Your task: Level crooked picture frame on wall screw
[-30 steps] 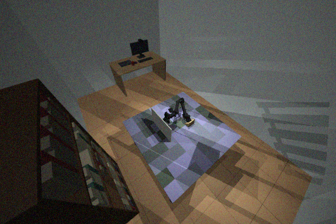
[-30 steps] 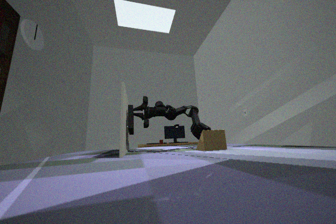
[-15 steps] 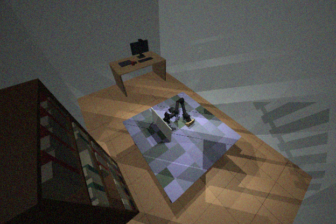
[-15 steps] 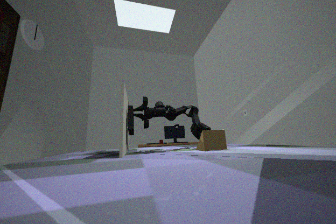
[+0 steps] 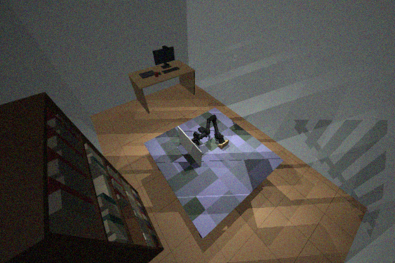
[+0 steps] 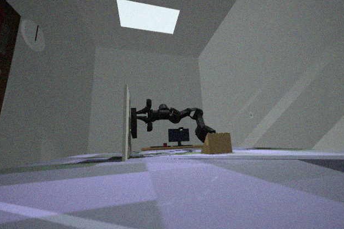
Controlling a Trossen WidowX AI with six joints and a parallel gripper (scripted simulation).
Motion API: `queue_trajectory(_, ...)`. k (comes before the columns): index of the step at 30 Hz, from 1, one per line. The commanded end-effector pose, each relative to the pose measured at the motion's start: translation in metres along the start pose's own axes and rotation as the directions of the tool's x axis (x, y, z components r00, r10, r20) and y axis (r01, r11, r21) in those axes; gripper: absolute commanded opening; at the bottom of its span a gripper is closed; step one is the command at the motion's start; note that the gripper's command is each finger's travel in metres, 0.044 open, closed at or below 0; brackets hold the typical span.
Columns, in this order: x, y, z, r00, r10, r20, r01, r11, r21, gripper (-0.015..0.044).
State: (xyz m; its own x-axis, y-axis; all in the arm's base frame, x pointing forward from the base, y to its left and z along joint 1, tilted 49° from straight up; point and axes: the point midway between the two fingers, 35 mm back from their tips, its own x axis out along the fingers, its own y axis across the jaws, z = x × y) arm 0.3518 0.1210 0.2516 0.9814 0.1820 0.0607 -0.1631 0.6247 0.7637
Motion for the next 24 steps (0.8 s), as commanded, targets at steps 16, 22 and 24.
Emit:
queue_trajectory(16, 0.0000, -0.0007, -0.0001, 1.000, 0.000, 0.001, 0.000, 0.998, -0.069, 0.0000)
queue_trajectory(22, 0.0000, -0.0008, -0.0002, 1.000, 0.000, 0.001, 0.000, 0.996, -0.089, 0.0000)
queue_trajectory(24, 0.0000, -0.0009, -0.0002, 1.000, 0.000, 0.001, 0.000, 0.994, -0.110, 0.0000)
